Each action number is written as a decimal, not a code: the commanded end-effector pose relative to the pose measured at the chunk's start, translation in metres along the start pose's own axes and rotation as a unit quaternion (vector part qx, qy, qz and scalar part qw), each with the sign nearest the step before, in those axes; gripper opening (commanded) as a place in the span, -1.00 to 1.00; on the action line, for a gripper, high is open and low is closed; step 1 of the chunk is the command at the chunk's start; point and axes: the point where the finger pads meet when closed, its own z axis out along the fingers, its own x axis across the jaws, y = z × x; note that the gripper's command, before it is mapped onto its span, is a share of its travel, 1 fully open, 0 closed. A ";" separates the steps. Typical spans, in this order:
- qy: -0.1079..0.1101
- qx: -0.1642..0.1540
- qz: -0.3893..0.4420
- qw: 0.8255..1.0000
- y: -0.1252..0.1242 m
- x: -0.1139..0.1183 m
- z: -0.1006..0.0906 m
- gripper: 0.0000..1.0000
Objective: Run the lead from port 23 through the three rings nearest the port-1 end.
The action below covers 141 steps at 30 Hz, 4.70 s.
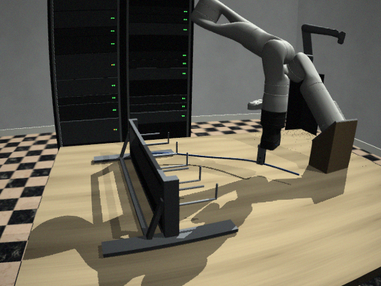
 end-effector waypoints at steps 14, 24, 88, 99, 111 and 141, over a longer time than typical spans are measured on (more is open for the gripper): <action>-0.001 0.001 0.030 1.000 -0.004 -0.029 -0.013 -1.00; -0.001 0.000 0.094 0.996 -0.013 -0.089 -0.040 -1.00; -0.001 0.000 0.302 0.953 -0.041 -0.287 -0.128 -1.00; -0.001 0.000 0.302 0.953 -0.041 -0.287 -0.128 -1.00; -0.001 0.000 0.302 0.953 -0.041 -0.288 -0.128 -1.00; -0.001 0.000 0.302 0.953 -0.041 -0.288 -0.128 -1.00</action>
